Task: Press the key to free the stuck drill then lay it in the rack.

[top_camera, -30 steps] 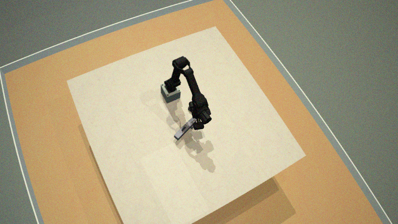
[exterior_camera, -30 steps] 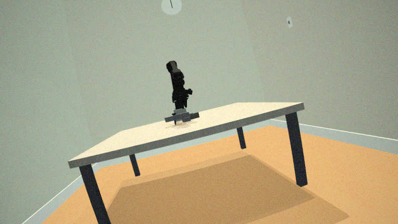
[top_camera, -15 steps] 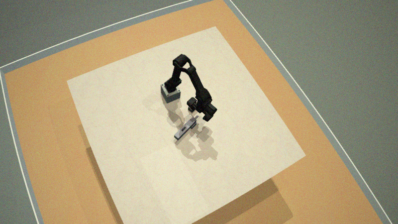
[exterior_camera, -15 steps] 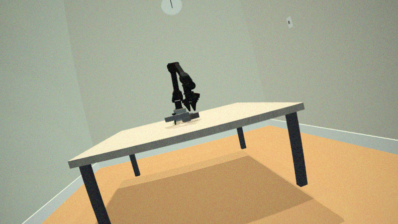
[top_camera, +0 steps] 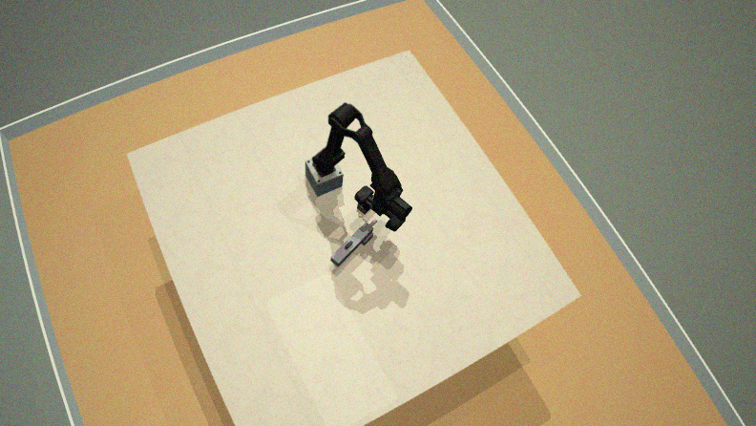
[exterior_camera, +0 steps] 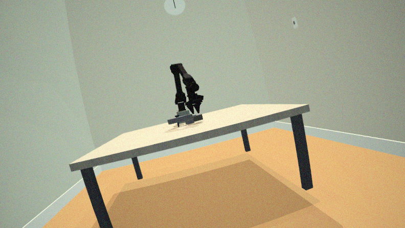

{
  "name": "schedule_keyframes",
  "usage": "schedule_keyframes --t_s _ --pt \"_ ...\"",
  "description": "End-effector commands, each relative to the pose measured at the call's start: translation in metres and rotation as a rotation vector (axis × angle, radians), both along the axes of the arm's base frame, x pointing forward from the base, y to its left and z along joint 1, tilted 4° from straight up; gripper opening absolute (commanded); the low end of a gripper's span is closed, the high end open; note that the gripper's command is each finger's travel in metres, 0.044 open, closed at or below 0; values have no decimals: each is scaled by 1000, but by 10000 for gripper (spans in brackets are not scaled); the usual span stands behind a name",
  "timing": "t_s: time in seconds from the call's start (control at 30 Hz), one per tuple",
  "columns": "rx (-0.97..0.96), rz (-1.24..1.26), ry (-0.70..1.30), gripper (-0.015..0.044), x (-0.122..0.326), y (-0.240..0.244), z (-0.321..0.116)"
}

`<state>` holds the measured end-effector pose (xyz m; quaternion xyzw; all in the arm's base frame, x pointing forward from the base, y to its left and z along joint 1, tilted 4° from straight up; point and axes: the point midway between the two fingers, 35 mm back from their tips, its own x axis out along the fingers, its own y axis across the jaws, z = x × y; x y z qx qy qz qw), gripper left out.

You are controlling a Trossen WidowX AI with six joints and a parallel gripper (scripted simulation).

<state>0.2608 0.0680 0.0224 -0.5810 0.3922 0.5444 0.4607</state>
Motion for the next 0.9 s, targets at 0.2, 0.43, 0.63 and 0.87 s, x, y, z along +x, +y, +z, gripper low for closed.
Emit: schedule_keyframes --t_s 0.2,0.43,0.63,0.87 --pt "-6 4 7 440 2 -4 -18" --pt "-6 4 7 440 4 -7 -29" --pt "-6 4 8 440 5 -9 -39" --pt "-7 4 8 440 6 -12 -47"
